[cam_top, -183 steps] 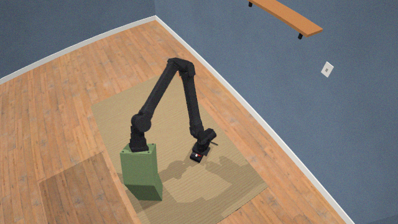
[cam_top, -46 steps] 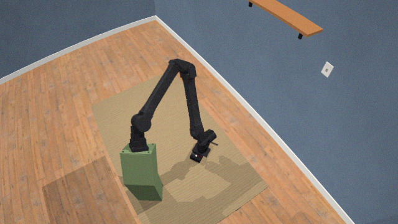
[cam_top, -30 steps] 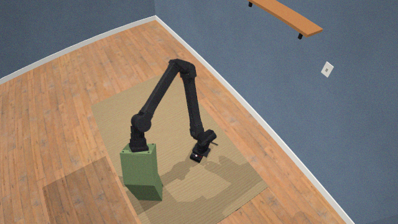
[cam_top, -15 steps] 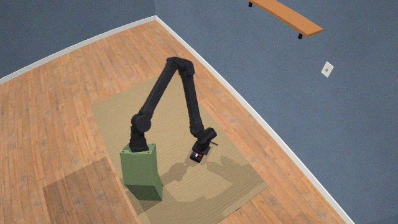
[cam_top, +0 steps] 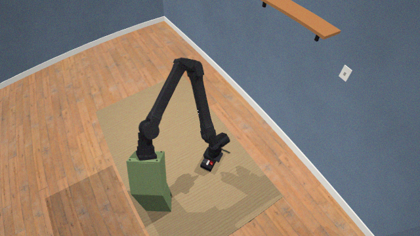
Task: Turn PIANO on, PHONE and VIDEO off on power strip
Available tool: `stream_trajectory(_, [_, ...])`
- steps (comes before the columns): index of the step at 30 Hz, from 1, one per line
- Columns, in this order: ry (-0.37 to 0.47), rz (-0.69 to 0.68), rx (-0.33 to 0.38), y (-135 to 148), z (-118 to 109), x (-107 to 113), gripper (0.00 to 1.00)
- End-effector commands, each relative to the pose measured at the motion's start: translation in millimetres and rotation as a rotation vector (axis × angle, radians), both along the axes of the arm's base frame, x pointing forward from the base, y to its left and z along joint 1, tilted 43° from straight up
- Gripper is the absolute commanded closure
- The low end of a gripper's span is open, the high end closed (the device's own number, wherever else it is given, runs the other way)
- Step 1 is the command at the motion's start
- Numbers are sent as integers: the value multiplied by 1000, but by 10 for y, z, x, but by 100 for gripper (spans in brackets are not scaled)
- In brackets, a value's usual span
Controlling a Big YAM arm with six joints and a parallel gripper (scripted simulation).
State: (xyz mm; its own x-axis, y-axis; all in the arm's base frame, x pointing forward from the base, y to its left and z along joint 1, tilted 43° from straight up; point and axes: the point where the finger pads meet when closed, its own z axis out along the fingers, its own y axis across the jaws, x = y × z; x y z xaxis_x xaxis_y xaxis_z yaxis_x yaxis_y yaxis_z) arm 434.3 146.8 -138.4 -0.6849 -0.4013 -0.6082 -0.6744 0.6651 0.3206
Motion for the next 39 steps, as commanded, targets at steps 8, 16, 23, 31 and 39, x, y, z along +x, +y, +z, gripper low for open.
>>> stream_trajectory(8, [1, -17, 0, -118, 30, -33, 100])
stream_trajectory(16, [-12, 1, 3, 112, 244, 165, 100])
stream_trajectory(23, [-18, 0, 6, 427, 863, 558, 100])
stream_trajectory(31, [33, -33, -2, 244, 654, 477, 100])
stream_trajectory(39, [-31, -28, 8, 270, 877, 628, 100])
